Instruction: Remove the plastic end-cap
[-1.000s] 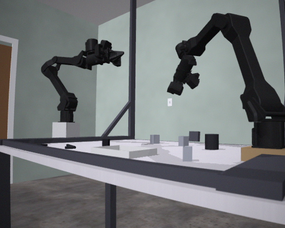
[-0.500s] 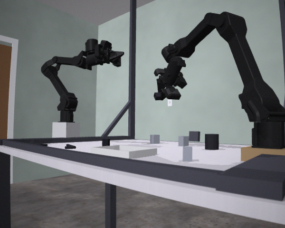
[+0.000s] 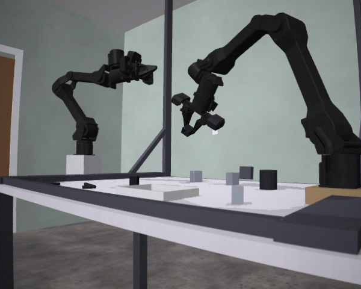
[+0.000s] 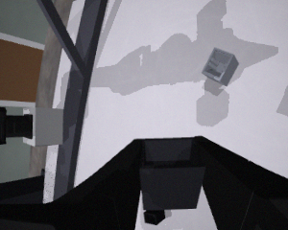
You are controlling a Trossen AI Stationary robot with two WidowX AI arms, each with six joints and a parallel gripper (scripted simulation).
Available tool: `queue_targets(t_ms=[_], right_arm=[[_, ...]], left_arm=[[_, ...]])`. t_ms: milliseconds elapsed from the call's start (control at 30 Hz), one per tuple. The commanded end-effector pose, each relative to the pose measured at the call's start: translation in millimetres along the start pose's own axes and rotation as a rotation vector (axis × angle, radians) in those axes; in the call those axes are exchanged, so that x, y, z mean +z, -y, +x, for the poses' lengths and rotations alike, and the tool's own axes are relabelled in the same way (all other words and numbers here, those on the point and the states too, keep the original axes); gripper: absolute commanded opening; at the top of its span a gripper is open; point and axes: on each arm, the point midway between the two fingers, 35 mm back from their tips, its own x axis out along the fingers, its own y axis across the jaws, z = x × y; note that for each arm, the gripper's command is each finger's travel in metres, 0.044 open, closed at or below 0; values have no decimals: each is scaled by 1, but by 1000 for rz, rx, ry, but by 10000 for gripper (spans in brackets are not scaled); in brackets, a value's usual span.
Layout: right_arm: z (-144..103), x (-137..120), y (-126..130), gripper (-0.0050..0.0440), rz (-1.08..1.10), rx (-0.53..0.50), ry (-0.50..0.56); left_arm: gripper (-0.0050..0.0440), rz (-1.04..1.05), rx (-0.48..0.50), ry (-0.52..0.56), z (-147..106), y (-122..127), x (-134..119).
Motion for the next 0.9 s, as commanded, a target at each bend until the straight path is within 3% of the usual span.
queue_targets(t_ms=[0, 867], right_arm=[[-1, 5, 1, 0, 0, -4, 13], [-1, 5, 1, 0, 0, -4, 13]], left_arm=[[0, -116, 2, -6, -7, -5, -9], [0, -1228, -7, -243, -8, 2, -134]])
